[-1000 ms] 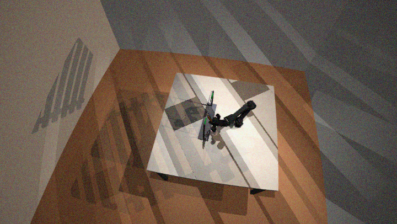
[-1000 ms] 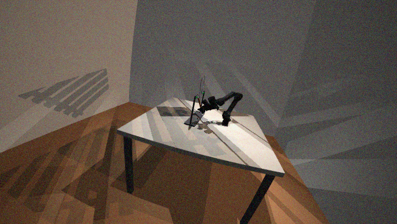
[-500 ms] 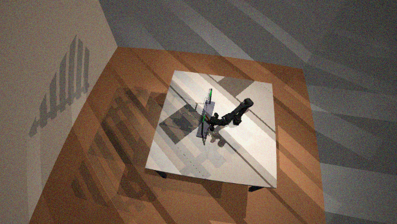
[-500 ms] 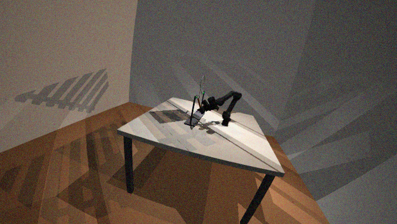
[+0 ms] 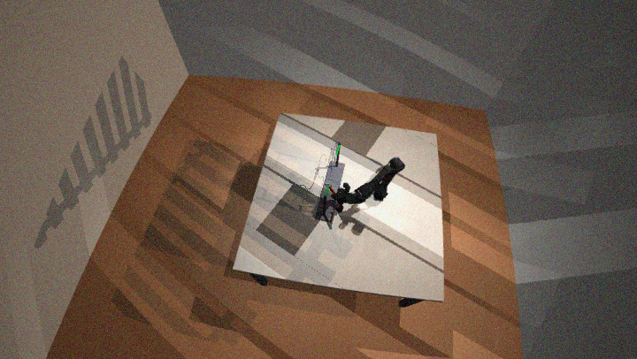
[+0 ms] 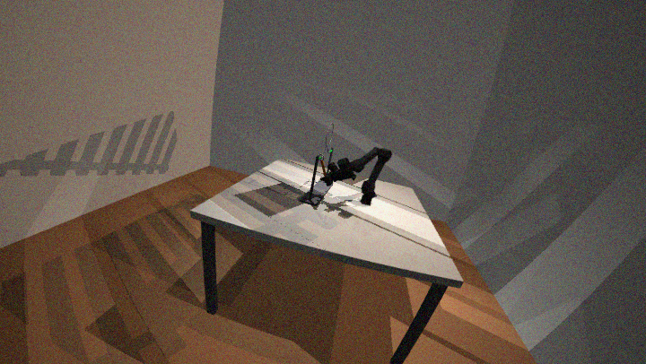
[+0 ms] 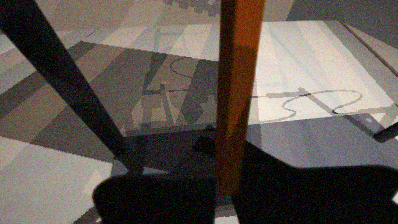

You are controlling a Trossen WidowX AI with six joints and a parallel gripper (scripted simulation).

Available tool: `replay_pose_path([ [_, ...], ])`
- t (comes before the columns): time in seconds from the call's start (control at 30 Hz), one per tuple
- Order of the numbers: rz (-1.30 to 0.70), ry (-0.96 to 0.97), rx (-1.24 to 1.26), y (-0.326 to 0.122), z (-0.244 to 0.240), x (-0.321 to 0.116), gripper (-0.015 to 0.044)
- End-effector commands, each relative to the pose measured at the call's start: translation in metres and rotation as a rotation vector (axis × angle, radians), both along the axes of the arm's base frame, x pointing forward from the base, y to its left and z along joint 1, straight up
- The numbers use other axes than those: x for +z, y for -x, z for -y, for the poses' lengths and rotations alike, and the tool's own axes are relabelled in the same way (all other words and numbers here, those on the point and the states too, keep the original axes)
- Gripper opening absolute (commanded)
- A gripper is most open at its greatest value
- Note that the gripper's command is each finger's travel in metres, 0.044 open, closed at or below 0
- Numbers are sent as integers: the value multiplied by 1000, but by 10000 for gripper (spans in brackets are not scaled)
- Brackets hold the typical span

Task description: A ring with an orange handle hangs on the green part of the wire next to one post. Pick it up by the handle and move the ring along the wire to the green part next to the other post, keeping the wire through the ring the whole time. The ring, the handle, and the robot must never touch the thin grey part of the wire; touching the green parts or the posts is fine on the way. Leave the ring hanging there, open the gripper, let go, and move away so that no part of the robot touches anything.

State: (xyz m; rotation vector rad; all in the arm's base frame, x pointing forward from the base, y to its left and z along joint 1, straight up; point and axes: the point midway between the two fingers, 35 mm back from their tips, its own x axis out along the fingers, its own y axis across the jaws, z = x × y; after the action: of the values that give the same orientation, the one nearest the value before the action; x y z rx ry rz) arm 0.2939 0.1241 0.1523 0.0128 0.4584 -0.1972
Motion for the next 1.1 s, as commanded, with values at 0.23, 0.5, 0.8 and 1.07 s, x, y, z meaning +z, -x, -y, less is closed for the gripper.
replay_pose_path([
  [0.23, 0, 2, -3, -2, -12, -1, -150],
  [0.5, 1, 2, -3, -2, -17, -2, -150],
  [0.8, 1, 2, -3, -2, -17, -11, -150],
  [1.07, 1, 2, -3, -2, -17, -11, -150],
])
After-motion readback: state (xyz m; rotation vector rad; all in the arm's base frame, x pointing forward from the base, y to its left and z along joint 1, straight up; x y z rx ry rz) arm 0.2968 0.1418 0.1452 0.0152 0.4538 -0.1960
